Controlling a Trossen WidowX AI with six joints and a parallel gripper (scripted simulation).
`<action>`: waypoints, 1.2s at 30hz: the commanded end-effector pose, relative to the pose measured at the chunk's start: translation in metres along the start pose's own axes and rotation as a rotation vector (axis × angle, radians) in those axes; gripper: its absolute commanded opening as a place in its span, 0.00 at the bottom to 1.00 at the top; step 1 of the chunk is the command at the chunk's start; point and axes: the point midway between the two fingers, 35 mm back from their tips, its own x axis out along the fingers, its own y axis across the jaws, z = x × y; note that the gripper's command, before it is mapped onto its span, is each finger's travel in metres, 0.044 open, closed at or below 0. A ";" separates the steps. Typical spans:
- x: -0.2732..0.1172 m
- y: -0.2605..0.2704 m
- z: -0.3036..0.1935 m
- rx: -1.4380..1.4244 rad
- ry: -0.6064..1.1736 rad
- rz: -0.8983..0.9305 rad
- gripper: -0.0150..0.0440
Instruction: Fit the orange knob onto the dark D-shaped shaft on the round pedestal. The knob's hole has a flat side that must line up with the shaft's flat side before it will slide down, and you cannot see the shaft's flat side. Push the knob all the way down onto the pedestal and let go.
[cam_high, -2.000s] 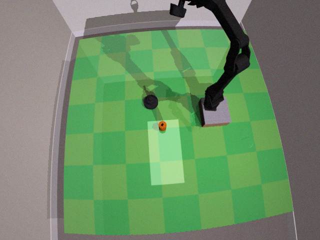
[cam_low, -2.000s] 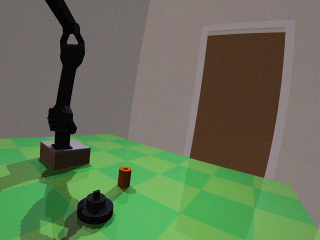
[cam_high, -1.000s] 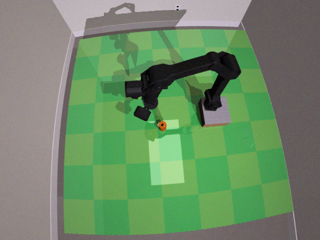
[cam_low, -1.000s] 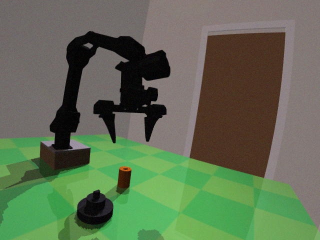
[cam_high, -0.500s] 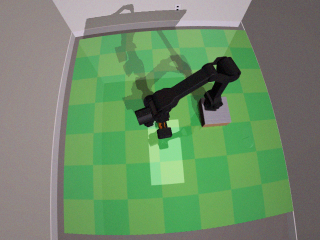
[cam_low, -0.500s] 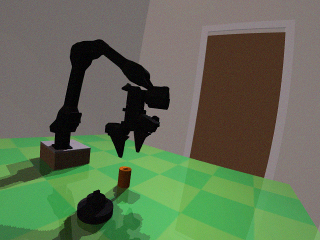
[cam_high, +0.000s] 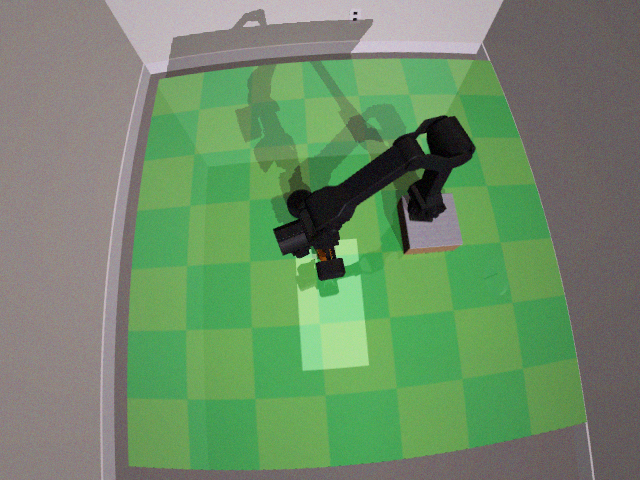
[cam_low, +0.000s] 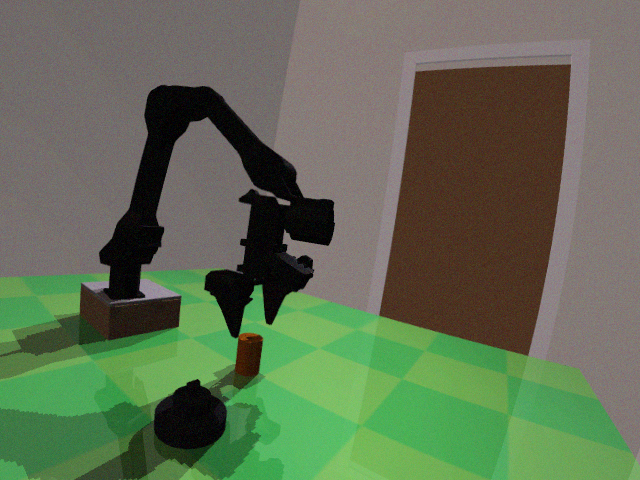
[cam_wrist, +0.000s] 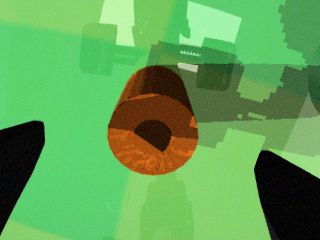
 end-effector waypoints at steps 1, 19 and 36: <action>0.007 0.000 -0.001 -0.004 0.003 0.002 1.00; 0.036 0.000 0.000 -0.004 0.003 0.002 1.00; 0.063 0.000 -0.002 -0.004 0.004 0.002 1.00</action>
